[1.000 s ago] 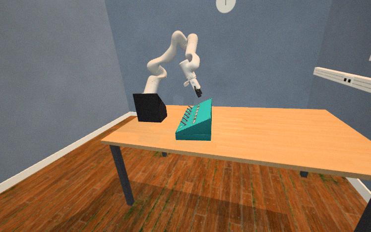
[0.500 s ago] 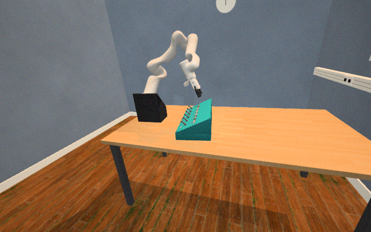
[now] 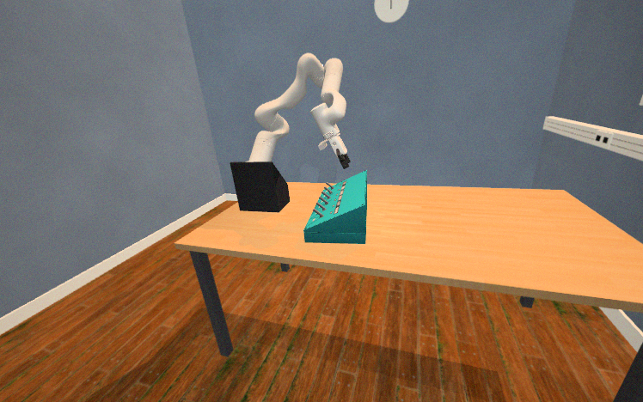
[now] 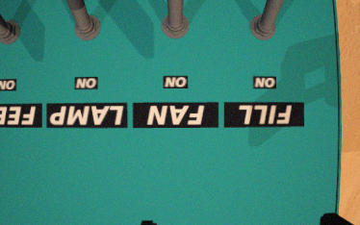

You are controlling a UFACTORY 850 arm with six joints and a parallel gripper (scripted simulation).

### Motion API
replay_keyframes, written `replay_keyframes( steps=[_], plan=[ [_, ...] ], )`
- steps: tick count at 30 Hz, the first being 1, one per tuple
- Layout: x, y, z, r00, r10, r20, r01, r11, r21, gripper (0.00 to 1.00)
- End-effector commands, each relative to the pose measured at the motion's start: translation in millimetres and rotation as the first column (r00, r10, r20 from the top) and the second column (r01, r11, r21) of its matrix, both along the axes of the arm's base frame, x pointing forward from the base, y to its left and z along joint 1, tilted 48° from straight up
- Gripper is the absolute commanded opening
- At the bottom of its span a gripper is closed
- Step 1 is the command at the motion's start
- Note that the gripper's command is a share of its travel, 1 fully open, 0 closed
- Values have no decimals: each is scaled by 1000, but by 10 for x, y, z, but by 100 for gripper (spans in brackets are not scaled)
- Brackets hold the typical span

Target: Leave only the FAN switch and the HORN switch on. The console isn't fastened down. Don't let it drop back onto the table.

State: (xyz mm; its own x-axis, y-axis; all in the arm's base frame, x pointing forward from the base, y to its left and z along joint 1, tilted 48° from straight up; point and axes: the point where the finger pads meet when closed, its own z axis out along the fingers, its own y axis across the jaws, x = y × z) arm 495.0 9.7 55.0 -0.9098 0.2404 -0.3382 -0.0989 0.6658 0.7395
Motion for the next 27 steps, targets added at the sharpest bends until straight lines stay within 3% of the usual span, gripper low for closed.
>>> replay_keyframes(
  steps=[1, 16, 27],
  plan=[
    [6, -6, 4, 1000, -1, 1, 1, 1000, -1, 100],
    [8, -16, -7, 1000, -1, 1, 1, 1000, -1, 100],
    [28, -147, -153, 1000, -1, 1, 1, 1000, -1, 100]
  ],
)
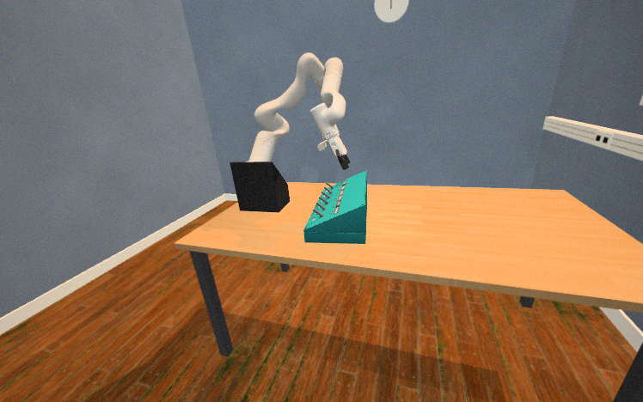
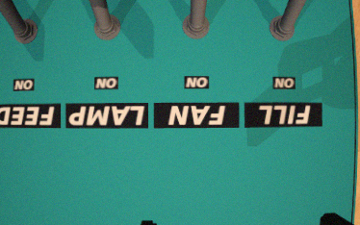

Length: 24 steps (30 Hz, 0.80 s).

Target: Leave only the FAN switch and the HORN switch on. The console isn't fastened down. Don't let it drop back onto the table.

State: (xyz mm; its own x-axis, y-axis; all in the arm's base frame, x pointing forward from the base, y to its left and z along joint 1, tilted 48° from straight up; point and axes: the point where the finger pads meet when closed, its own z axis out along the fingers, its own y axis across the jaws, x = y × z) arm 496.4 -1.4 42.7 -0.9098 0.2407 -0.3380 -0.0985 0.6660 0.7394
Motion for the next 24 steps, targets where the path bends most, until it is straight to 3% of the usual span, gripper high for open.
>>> replay_keyframes(
  steps=[1, 13, 24],
  plan=[
    [17, -59, -55, 1000, 0, 2, 0, 1000, 0, 100],
    [56, -324, -349, 1000, 0, 2, 0, 1000, 0, 100],
    [64, -375, -405, 1000, 0, 2, 0, 1000, 0, 100]
  ],
)
